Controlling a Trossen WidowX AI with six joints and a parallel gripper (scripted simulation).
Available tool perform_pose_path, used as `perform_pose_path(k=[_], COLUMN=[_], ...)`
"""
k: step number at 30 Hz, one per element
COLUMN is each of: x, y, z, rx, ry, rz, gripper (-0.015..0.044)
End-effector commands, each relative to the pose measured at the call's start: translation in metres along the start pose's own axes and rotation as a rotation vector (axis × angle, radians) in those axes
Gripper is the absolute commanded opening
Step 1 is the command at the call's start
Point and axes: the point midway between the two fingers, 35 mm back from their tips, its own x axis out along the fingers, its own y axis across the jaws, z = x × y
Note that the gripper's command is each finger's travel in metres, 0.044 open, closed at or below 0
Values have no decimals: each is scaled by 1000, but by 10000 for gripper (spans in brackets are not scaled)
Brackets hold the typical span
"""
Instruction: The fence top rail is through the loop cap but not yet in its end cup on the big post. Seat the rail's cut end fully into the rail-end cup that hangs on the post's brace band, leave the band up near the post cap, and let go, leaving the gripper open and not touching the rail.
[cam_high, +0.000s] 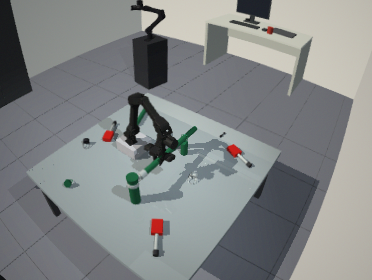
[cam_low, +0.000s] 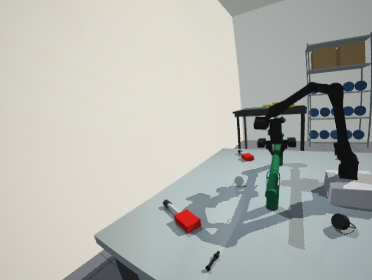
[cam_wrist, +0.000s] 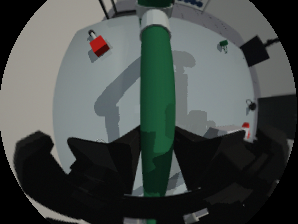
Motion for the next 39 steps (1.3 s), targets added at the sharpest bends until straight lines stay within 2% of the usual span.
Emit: perform_pose_path(k=[1, 39], x=[0, 3], y=[0, -1], z=[9, 25], rx=[5, 4], ry=[-19, -20], rz=[0, 0], gripper=[0, 0])
